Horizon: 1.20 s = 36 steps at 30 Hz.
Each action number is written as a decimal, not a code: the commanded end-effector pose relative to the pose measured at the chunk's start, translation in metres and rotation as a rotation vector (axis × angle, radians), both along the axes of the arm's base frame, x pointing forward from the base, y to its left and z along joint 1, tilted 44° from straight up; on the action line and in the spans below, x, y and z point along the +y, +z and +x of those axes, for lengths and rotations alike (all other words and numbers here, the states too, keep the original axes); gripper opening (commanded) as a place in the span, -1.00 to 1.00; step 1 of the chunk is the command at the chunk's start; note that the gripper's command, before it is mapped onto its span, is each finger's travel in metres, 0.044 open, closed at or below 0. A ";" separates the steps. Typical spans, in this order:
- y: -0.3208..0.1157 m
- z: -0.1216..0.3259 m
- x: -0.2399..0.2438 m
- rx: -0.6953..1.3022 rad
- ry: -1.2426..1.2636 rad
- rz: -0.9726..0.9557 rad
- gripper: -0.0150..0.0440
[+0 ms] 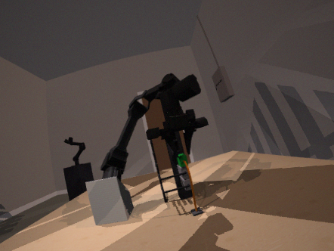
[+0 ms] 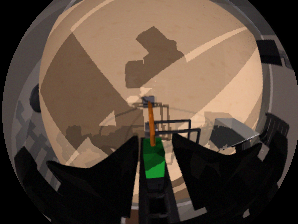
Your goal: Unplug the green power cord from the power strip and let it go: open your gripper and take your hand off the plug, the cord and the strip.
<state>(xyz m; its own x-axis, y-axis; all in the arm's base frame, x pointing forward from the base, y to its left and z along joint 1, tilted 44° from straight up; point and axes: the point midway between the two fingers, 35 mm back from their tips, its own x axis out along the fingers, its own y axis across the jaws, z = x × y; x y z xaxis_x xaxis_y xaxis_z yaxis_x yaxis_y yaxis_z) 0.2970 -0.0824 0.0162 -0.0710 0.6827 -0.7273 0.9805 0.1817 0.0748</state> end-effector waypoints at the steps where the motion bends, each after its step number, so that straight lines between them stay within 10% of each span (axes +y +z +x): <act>1: 0.004 0.000 0.001 -0.005 0.004 -0.002 0.05; 36: 0.017 -0.007 0.031 -0.004 0.004 0.000 0.05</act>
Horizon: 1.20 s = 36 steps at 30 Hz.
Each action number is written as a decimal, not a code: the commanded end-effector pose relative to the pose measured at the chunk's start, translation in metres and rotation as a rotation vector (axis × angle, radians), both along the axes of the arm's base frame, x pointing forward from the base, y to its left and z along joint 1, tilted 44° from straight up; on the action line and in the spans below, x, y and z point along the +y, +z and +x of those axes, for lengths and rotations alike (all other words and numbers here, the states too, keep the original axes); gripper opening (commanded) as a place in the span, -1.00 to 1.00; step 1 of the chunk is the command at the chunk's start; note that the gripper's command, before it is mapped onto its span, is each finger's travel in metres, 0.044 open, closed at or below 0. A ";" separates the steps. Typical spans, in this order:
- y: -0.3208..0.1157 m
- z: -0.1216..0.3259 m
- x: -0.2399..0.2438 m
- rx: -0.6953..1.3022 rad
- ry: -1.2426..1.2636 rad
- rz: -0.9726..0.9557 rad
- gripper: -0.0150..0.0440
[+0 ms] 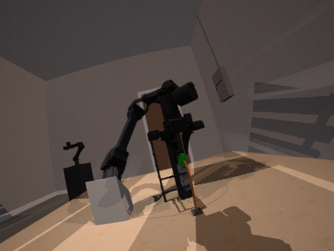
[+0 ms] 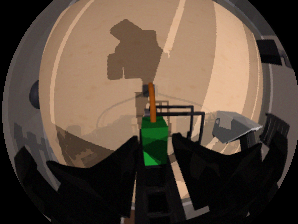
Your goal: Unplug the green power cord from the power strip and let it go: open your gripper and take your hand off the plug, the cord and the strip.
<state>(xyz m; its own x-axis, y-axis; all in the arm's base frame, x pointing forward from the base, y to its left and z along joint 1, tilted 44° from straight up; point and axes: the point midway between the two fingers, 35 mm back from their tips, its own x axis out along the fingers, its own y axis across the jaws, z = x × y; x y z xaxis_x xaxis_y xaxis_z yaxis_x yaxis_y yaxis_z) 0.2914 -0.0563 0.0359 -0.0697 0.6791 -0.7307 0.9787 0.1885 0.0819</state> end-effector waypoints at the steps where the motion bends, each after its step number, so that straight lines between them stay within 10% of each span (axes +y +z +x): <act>1: -0.004 -0.002 0.005 0.004 -0.003 0.004 0.05; 16: -0.003 -0.001 0.003 0.002 0.002 0.001 -0.49; 36: -0.020 0.007 -0.018 0.001 0.000 -0.001 -0.49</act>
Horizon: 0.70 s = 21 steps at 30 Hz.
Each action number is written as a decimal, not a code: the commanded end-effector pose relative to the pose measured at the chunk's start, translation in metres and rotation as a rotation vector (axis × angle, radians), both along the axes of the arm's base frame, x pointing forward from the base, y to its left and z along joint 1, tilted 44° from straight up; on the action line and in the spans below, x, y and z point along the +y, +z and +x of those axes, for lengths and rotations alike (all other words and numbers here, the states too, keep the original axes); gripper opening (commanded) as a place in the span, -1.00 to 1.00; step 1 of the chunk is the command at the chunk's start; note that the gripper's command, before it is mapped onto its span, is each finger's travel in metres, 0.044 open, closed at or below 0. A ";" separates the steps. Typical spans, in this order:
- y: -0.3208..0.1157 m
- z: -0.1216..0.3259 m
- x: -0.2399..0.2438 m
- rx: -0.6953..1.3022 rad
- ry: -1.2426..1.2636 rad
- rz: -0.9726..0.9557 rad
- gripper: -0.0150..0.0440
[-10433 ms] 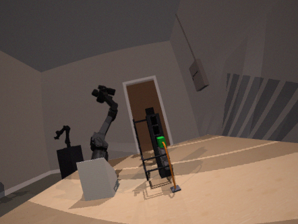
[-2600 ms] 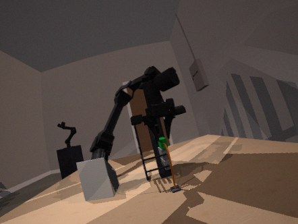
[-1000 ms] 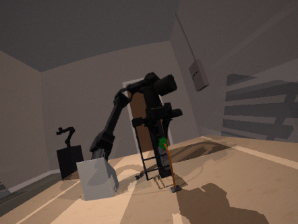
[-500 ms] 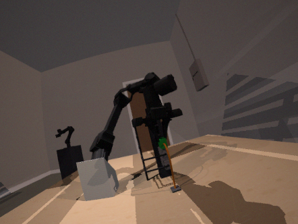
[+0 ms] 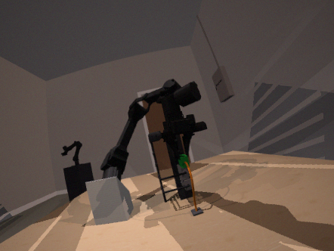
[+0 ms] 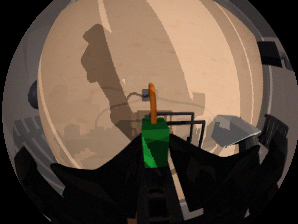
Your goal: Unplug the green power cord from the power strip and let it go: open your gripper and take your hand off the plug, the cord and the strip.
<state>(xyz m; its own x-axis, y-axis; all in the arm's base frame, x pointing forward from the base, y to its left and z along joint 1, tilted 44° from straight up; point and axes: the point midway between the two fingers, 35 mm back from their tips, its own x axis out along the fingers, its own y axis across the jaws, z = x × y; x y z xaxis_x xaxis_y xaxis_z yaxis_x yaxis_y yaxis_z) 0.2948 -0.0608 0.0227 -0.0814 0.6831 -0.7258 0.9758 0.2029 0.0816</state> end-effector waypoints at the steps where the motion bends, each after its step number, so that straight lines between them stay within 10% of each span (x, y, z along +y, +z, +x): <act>1: -0.008 0.004 -0.014 0.000 -0.016 -0.008 -0.49; 21: -0.020 0.009 -0.034 0.000 -0.018 -0.007 1.00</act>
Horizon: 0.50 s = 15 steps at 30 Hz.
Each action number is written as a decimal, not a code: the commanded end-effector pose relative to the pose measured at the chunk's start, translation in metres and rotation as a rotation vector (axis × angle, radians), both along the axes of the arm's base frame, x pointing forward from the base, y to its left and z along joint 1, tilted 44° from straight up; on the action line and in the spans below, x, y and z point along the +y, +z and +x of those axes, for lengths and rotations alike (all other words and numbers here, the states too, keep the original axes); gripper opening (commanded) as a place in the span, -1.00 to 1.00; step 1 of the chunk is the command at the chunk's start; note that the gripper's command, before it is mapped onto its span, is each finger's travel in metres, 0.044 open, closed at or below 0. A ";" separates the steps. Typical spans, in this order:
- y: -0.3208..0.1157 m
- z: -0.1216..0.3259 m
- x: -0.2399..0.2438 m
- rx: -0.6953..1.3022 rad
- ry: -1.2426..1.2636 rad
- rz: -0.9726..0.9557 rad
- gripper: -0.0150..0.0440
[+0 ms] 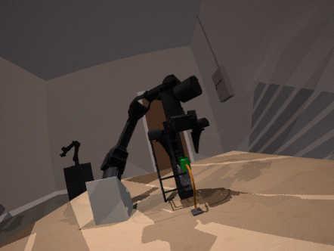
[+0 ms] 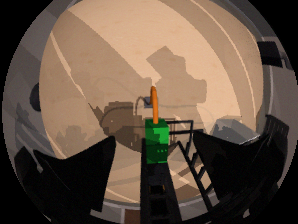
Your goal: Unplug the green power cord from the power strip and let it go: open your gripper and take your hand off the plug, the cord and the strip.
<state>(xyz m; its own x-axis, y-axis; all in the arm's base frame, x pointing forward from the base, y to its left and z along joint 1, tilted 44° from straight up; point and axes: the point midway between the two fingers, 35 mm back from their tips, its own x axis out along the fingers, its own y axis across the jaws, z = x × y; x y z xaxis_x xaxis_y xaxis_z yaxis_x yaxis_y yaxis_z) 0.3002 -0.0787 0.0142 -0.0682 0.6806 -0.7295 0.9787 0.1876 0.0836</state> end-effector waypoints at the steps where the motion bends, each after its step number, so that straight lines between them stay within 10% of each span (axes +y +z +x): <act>1: -0.017 0.006 -0.026 0.003 -0.002 -0.003 1.00; 15: -0.029 0.009 -0.043 0.003 -0.002 -0.003 1.00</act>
